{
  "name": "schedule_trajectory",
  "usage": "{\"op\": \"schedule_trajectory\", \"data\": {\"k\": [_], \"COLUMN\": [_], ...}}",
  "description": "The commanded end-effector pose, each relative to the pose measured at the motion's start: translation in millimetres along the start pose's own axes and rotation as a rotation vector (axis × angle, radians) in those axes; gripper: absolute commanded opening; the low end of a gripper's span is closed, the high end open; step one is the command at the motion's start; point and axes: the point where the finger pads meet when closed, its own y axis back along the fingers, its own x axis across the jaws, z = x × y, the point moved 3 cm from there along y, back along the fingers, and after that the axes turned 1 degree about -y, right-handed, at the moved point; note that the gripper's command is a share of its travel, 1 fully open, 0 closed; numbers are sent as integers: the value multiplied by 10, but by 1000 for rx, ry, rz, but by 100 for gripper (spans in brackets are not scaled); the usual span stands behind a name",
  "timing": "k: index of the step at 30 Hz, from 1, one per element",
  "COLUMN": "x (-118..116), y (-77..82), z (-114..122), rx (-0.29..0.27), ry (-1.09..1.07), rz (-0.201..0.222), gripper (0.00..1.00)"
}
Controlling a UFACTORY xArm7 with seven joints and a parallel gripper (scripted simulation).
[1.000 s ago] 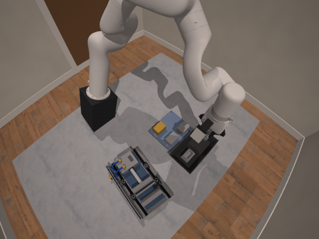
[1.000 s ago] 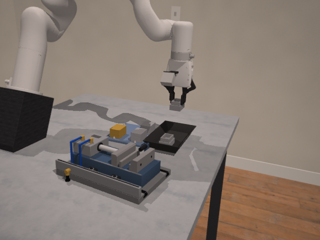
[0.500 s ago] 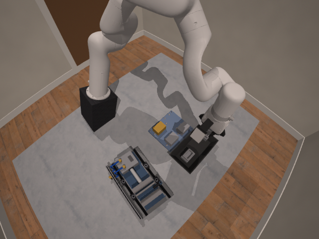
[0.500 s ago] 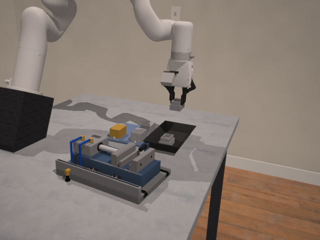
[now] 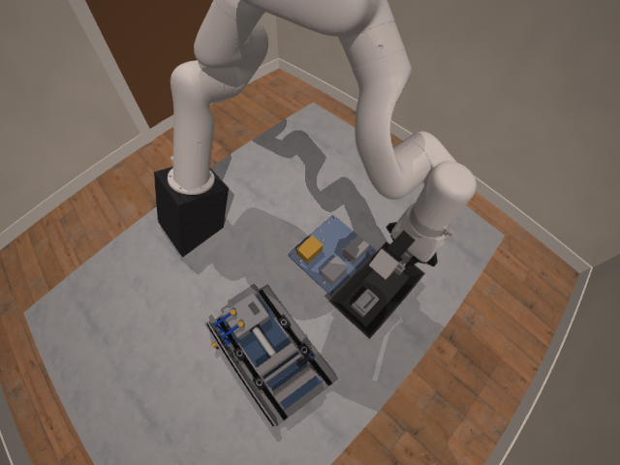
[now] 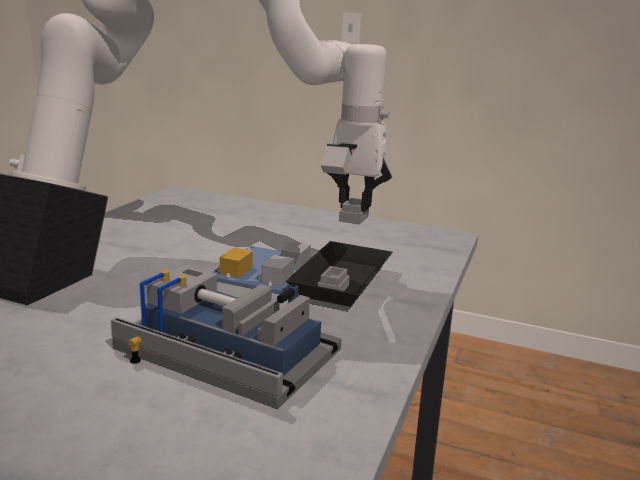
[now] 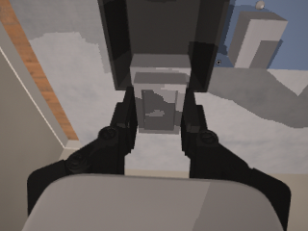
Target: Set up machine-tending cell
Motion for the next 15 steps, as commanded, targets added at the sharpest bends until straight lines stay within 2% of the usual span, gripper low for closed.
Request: {"op": "schedule_trajectory", "data": {"k": [1,15], "x": [-17,-18], "y": [8,-155], "z": [0,-1], "rx": [-1,-1], "ry": [-1,-1], "rz": [-5,-5], "gripper": [0,0]}}
